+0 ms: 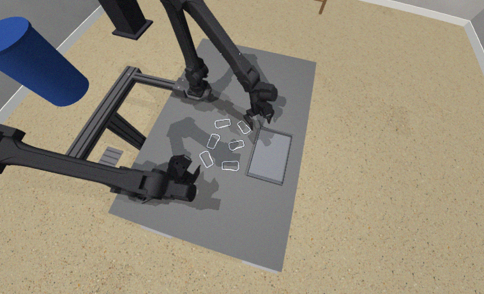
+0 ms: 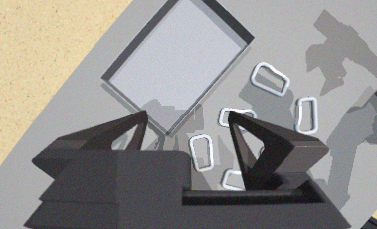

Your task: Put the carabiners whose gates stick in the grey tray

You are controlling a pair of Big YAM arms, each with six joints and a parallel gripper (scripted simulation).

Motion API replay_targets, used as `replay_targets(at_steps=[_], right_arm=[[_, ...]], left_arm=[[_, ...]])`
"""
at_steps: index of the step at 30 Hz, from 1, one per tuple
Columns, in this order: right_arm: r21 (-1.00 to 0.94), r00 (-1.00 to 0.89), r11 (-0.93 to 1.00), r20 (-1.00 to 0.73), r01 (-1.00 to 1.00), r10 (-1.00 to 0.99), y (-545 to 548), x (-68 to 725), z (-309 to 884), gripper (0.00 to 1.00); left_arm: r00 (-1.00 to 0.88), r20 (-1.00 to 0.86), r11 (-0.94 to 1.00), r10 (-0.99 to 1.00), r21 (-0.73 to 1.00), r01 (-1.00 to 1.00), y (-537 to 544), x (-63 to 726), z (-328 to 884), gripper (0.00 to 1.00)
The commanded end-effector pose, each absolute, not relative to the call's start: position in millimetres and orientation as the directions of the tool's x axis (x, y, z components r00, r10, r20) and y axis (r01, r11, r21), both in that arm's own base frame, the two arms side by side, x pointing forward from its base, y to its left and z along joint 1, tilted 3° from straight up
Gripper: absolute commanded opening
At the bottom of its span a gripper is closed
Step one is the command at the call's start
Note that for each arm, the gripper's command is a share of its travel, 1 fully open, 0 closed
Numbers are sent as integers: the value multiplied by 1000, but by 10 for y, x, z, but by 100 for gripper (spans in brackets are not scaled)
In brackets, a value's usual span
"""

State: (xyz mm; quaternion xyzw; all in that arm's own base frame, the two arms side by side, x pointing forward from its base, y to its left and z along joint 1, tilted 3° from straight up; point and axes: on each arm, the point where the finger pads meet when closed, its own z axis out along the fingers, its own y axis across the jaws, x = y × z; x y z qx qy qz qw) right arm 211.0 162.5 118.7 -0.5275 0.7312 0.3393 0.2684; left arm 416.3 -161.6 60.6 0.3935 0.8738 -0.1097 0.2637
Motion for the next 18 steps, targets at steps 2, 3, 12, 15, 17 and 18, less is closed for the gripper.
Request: replay_targets(at_steps=[2, 3, 12, 15, 17, 18], right_arm=[[308, -480, 380, -688, -872, -545, 1826, 2506, 1256, 83], [330, -519, 411, -665, -849, -537, 1854, 2541, 1218, 83], [428, -745, 620, -493, -658, -449, 2047, 2733, 914, 83], [447, -795, 668, -446, -595, -410, 2084, 2757, 846, 83], [453, -837, 713, -400, -534, -373, 2121, 2779, 765, 83], [454, -856, 735, -378, -504, -353, 2138, 2788, 724, 83]], left_arm=[[-368, -508, 440, 779, 24, 898, -1433, 3619, 733, 100], [-334, -519, 399, 786, 15, 917, -1428, 3505, 785, 100], [-155, -629, 177, 761, -29, 984, -1435, 2796, 1130, 100], [-118, -651, 136, 750, -23, 990, -1448, 2752, 1215, 100], [-90, -675, 102, 732, -22, 995, -1446, 2555, 1254, 100], [-77, -687, 87, 722, -20, 996, -1450, 2497, 1285, 100]])
